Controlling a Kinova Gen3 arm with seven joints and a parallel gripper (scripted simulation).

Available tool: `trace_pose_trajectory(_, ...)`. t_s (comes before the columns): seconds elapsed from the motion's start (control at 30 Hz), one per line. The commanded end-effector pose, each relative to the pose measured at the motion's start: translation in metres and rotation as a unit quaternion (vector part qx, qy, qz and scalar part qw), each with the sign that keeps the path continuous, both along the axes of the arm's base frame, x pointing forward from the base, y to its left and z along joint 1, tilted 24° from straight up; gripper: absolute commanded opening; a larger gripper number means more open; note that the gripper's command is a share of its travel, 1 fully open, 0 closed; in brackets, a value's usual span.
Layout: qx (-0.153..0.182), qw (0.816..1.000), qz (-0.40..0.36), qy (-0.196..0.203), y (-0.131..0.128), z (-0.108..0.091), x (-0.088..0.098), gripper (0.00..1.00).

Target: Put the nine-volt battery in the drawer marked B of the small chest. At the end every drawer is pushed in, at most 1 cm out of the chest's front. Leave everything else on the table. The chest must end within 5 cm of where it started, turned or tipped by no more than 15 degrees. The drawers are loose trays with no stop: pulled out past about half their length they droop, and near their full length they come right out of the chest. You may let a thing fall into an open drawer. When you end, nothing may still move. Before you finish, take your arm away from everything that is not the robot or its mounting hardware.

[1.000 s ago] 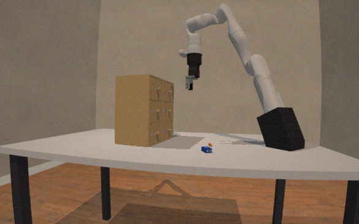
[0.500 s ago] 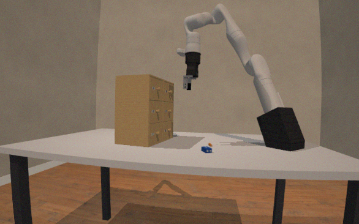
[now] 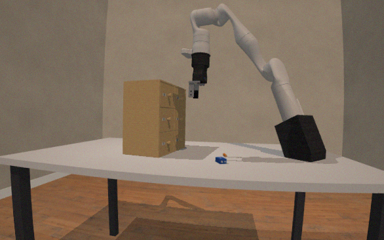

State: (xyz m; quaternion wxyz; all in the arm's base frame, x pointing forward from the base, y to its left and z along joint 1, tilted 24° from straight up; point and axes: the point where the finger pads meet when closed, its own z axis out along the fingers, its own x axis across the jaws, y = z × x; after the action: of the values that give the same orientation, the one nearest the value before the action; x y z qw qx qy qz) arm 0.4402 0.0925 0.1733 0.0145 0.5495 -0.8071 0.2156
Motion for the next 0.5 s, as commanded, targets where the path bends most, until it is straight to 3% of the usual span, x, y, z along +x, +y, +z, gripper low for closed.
trace_pose_trajectory(0.0,-0.003,1.000,0.009,0.015,0.0165,-0.0179,0.0016,1.00)
trace_pose_trajectory(0.47,-0.003,1.000,0.010,0.014,0.0178,-0.0187,0.0022,1.00)
